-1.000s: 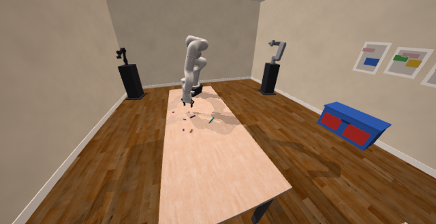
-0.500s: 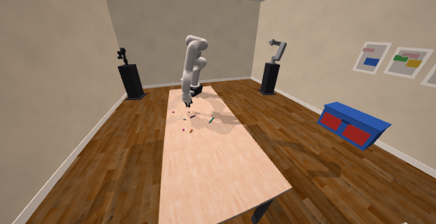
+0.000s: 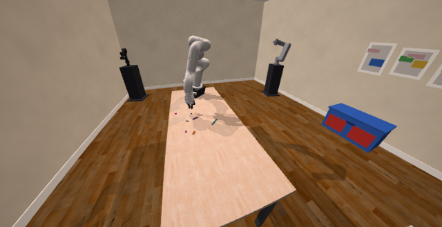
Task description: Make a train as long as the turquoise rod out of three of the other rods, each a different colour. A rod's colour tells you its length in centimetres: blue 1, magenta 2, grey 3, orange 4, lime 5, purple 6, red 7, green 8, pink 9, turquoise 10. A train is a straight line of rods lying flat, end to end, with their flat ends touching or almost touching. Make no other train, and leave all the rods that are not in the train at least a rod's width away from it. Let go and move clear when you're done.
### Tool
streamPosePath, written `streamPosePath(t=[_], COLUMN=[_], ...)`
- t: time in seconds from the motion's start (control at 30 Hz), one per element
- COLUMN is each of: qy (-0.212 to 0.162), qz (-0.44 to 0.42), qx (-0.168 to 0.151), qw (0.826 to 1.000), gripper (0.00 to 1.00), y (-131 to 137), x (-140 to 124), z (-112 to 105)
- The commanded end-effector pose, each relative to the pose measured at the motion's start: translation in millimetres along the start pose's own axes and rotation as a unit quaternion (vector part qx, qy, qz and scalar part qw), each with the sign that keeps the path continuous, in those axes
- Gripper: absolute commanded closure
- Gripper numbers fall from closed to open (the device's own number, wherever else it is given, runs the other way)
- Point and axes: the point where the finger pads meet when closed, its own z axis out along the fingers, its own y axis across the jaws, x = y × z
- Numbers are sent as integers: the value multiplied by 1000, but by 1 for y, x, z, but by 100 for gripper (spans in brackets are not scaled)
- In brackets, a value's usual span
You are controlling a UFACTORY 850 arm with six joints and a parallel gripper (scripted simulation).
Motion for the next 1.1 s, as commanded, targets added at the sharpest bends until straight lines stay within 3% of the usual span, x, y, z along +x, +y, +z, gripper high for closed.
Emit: streamPosePath(t=[0.0, 0.57, 1.07], qy=[-1, -1, -1], qz=[0, 0, 0], qx=[0, 0, -1], qw=[1000, 1000, 1000], gripper=[76, 76, 76], y=[0, 0, 0], x=[-1, -1, 0], z=[-1, 2, 16])
